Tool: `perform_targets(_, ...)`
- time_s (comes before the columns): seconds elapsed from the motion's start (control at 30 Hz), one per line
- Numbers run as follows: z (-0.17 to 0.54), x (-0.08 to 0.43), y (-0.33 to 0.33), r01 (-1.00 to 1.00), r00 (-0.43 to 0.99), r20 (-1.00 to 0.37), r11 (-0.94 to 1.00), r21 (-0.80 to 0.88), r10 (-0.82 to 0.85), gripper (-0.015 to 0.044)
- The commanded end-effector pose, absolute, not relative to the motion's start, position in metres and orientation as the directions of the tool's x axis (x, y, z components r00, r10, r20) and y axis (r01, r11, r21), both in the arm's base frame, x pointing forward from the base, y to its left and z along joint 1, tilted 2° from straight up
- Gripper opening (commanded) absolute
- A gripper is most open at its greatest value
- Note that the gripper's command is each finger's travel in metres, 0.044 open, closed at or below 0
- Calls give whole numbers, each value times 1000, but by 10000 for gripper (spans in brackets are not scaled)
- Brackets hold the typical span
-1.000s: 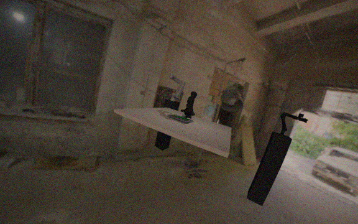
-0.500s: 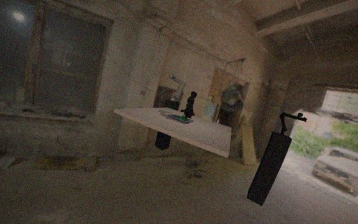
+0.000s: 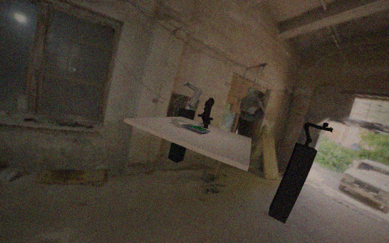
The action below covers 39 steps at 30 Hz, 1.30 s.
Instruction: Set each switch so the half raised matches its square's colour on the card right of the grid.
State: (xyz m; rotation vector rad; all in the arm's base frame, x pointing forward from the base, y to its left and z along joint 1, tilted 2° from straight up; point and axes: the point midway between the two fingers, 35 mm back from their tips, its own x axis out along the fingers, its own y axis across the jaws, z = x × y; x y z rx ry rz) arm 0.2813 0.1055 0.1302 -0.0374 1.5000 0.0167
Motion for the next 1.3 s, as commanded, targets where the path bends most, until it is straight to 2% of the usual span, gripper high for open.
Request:
perform_targets(0.0,135,280,103,-29,59,-998,999,-22,-20,0)
perform_targets(0.33,138,283,-10,-29,60,-998,999,-33,-31,0)
perform_targets(0.53,135,283,-12,-29,58,-998,999,-33,-32,0)
perform_targets(0.67,103,285,-13,-29,34,-999,999,-34,-33,0)
perform_targets(1.27,89,286,-14,-29,34,-999,999,-34,-33,0)
